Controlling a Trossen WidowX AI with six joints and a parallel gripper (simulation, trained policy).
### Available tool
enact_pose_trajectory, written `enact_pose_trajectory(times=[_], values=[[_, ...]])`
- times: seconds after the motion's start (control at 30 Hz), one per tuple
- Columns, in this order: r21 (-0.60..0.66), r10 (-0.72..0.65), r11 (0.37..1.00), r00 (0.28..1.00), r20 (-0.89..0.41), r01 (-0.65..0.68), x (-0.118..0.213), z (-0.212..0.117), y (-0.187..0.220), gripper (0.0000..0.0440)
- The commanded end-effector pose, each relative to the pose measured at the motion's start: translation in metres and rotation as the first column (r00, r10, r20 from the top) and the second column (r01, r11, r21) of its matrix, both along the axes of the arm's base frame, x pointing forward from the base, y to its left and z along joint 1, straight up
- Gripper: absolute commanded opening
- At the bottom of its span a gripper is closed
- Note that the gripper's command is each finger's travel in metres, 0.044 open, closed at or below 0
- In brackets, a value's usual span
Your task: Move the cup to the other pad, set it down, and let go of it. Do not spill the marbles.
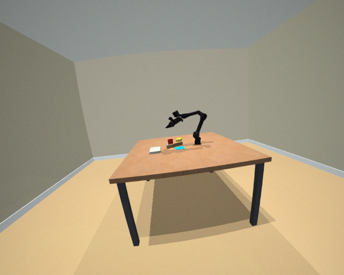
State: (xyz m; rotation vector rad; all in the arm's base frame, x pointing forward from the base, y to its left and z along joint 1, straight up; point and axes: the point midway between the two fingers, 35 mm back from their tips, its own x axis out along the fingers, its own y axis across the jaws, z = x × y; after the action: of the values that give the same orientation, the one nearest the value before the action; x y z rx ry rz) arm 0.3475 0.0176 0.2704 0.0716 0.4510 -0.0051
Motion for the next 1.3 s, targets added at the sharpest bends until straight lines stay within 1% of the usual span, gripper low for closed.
enact_pose_trajectory(times=[0.0, 0.23, 0.6, 0.93, 1.27], values=[[0.014, -0.006, 1.0, 0.998, -0.059, 0.007, 0.003, -0.003, 0.003, 0.0086], [0.025, -0.01, 1.0, 0.985, -0.17, 0.015, 0.006, -0.012, 0.007, 0.0083], [0.018, -0.019, 0.999, 0.94, -0.34, 0.027, 0.008, -0.027, 0.01, 0.01], [-0.011, -0.028, 1.0, 0.873, -0.487, 0.026, 0.006, -0.042, 0.008, 0.0111], [-0.048, -0.038, 0.999, 0.786, -0.617, 0.01, 0.002, -0.056, 0.002, 0.012]])
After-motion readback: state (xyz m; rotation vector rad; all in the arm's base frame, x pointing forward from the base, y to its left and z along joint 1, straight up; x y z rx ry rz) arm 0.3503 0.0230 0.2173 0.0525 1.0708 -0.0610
